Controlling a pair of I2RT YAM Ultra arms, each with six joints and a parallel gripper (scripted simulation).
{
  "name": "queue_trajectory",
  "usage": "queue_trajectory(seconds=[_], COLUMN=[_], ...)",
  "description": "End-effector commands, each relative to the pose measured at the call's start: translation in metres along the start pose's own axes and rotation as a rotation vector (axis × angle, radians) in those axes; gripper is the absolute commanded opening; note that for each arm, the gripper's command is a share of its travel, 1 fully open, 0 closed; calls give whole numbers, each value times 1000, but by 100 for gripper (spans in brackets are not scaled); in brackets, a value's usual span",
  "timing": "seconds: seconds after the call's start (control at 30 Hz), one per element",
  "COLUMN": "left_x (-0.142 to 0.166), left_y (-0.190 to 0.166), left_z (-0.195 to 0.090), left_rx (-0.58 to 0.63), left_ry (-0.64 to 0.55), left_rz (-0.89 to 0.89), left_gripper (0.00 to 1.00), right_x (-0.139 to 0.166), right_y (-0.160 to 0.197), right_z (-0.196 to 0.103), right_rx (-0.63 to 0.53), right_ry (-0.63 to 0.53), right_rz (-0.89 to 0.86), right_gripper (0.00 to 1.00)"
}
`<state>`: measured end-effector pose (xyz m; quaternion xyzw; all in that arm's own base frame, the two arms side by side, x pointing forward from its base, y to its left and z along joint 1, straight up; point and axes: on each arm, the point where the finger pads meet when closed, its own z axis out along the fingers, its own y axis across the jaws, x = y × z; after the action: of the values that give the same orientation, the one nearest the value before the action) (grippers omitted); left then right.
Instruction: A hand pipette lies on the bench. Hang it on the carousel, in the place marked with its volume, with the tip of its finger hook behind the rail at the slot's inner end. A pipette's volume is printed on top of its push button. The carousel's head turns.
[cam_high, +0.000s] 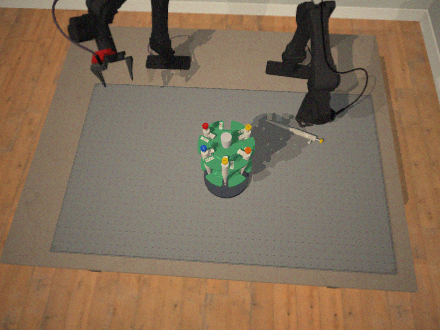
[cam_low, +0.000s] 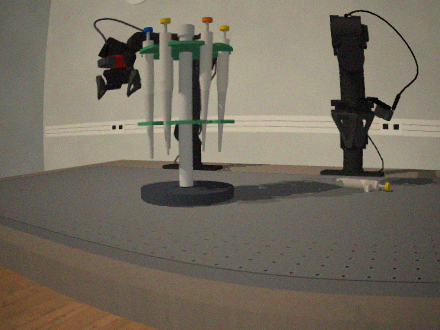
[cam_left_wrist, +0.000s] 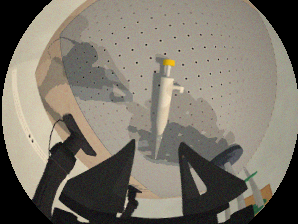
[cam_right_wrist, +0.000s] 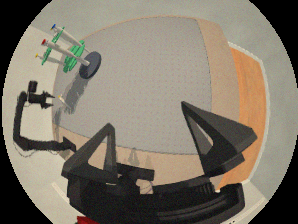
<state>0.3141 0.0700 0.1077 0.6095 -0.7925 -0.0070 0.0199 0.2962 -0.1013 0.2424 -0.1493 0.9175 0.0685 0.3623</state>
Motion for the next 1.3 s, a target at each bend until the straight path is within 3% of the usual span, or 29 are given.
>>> queue_trajectory(seconds=[0.0,0.57,0.67,1.27], left_x=[-8,-8,-14,-7], left_y=[-6,-6,-19,-11], left_z=[6,52,29,41], left_rx=[35,18,88,45], left_ry=[-32,-23,-60,-28], left_rz=[-10,-10,-10,-3], left_gripper=[54,54,54,54], right_x=[-9,-9,-9,-9], right_y=[-3,-3,-3,-3], right_z=[-6,-6,-6,-6], right_rx=[12,12,12,12], right_ry=[-37,-37,-37,-37], right_rz=[-25,-25,-25,-25], right_gripper=[100,100,100,100])
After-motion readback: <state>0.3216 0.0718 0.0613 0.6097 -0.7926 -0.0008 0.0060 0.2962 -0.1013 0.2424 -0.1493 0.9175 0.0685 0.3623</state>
